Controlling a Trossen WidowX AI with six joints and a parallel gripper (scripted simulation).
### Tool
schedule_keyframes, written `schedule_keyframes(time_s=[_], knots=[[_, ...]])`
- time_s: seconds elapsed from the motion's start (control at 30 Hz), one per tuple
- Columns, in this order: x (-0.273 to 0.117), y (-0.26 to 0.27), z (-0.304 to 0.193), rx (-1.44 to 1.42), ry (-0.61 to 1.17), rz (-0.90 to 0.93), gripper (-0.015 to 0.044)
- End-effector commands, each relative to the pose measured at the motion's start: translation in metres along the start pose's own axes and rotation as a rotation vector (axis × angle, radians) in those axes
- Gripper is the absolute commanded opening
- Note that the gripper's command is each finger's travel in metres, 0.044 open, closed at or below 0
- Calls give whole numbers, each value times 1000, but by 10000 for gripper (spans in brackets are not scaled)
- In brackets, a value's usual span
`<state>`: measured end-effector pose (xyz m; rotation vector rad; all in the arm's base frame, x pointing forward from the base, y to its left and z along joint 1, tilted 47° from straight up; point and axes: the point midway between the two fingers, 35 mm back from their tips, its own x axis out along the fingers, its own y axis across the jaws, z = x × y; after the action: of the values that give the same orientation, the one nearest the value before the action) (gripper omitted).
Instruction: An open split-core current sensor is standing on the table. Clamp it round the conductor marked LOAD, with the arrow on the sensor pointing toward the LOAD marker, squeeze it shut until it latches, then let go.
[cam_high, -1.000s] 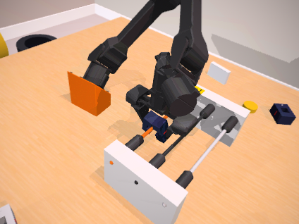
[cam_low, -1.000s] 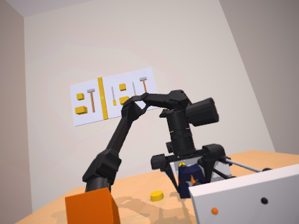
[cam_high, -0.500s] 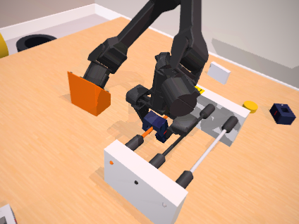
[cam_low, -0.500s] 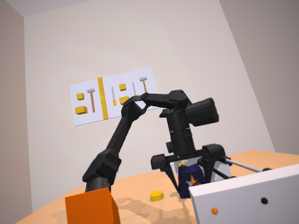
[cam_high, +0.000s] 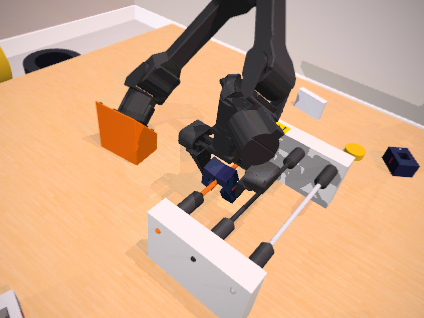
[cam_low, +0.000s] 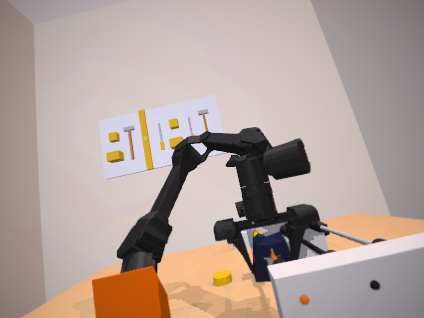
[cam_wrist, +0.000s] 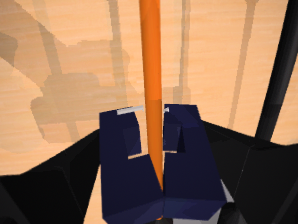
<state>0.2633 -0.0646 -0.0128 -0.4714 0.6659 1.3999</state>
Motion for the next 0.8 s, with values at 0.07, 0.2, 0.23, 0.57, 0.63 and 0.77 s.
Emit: schedule_keyframes(time_s=[0.07, 0.2, 0.23, 0.57, 0.63, 0.77], knots=[[0, 0, 0, 0, -2, -3, 0], [0, 0, 0, 0, 0, 0, 105], [0, 0, 0, 0, 0, 0, 131], [0, 0, 0, 0, 0, 0, 394], [-3, 0, -1, 2, 5, 26, 440], [-21, -1, -5, 8, 21, 173, 440]])
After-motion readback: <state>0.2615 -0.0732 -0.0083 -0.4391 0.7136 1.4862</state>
